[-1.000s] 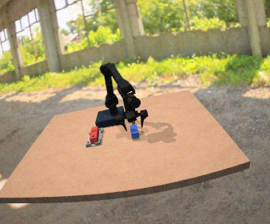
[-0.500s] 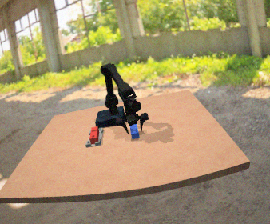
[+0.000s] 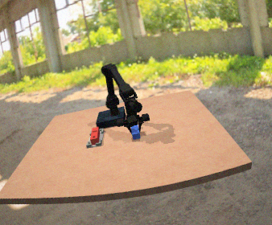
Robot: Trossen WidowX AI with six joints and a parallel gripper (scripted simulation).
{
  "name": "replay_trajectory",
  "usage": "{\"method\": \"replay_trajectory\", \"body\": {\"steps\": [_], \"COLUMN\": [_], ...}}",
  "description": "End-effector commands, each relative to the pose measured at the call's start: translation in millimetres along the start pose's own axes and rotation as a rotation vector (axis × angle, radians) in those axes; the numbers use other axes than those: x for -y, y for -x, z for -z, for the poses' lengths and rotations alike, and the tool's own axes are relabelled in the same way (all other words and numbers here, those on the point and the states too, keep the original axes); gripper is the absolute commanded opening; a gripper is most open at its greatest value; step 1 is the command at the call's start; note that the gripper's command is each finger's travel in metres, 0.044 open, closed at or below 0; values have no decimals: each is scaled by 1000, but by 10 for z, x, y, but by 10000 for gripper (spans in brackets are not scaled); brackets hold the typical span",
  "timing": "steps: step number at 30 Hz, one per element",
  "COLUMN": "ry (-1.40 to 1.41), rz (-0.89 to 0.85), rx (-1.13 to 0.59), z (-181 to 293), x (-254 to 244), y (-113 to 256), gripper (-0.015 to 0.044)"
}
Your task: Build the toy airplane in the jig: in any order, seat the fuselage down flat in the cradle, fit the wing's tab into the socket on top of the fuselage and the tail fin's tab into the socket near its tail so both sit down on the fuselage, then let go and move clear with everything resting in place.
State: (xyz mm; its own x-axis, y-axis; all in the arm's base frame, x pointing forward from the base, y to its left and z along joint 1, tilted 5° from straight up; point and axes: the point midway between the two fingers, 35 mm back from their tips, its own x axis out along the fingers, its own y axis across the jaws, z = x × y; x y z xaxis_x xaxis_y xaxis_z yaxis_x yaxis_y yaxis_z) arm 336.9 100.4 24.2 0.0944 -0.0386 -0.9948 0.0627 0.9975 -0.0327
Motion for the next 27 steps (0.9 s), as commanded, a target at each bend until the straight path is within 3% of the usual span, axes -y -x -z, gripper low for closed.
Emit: {"method": "replay_trajectory", "body": {"steps": [1,27], "ry": [-1,0], "rz": [-11,-11], "rx": [15,15], "z": [-14,-63], "x": [-26,-49], "y": [66,834], "gripper": [6,0]}}
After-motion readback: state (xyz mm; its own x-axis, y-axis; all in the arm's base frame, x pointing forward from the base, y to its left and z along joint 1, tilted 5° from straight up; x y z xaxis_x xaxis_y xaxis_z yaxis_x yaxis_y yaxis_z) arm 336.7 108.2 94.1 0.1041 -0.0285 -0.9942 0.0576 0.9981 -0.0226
